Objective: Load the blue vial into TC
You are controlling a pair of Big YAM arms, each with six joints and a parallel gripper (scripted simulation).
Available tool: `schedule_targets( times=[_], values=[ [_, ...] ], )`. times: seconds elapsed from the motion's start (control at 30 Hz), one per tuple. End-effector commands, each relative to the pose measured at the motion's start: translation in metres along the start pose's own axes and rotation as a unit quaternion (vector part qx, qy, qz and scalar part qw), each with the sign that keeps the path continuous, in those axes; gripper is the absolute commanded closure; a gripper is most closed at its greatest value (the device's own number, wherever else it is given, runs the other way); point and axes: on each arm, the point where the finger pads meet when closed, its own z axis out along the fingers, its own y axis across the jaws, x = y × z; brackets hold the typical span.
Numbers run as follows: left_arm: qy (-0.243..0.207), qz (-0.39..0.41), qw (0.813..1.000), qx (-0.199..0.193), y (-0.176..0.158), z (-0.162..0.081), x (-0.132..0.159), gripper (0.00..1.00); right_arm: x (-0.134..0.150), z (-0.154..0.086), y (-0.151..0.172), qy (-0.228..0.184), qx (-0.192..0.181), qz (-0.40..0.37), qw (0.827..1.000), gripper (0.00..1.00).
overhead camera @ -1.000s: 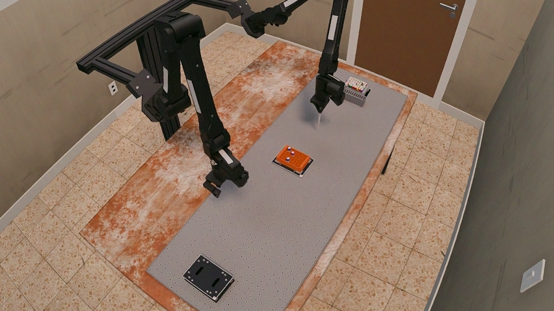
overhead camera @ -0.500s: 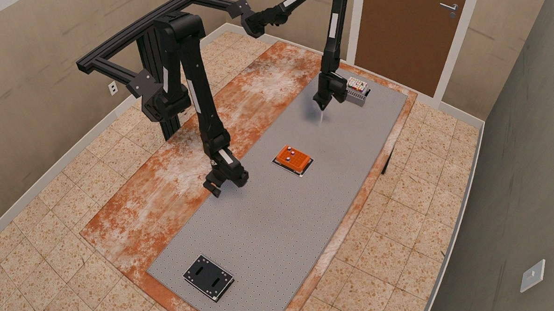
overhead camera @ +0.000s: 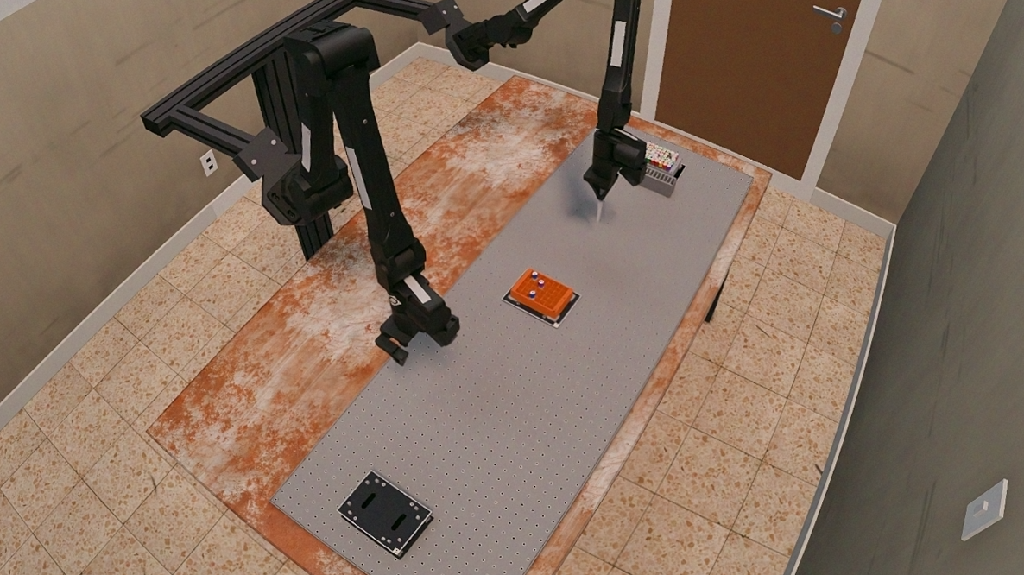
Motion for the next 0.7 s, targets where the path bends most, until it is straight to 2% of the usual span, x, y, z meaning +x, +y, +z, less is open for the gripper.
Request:
schedule_targets(
  times=[0.0, 0.2, 0.23, 0.3, 0.67],
  values=[
    [-0.009, 0.003, 1.000, -0.001, 0.012, -0.007, -0.006, 0.93, -0.006, -0.002, -0.003, -0.006, 0.004, -0.004, 1.000, 0.00],
    [-0.005, 0.005, 1.000, -0.002, 0.019, -0.008, -0.005, 0.93, -0.006, -0.002, -0.003, -0.006, 0.004, -0.004, 1.000, 0.00],
    [-0.006, 0.011, 1.000, 0.005, 0.012, -0.011, -0.005, 0.93, -0.006, -0.002, -0.003, -0.006, 0.004, -0.004, 1.000, 0.00],
    [-0.004, 0.006, 1.000, -0.002, 0.024, -0.008, -0.005, 0.93, -0.006, -0.002, -0.003, -0.006, 0.004, -0.004, 1.000, 0.00],
    [-0.002, 0.006, 1.000, -0.002, 0.042, -0.008, -0.008, 0.93, -0.006, -0.002, -0.003, -0.006, 0.004, -0.004, 1.000, 0.00]
  ],
)
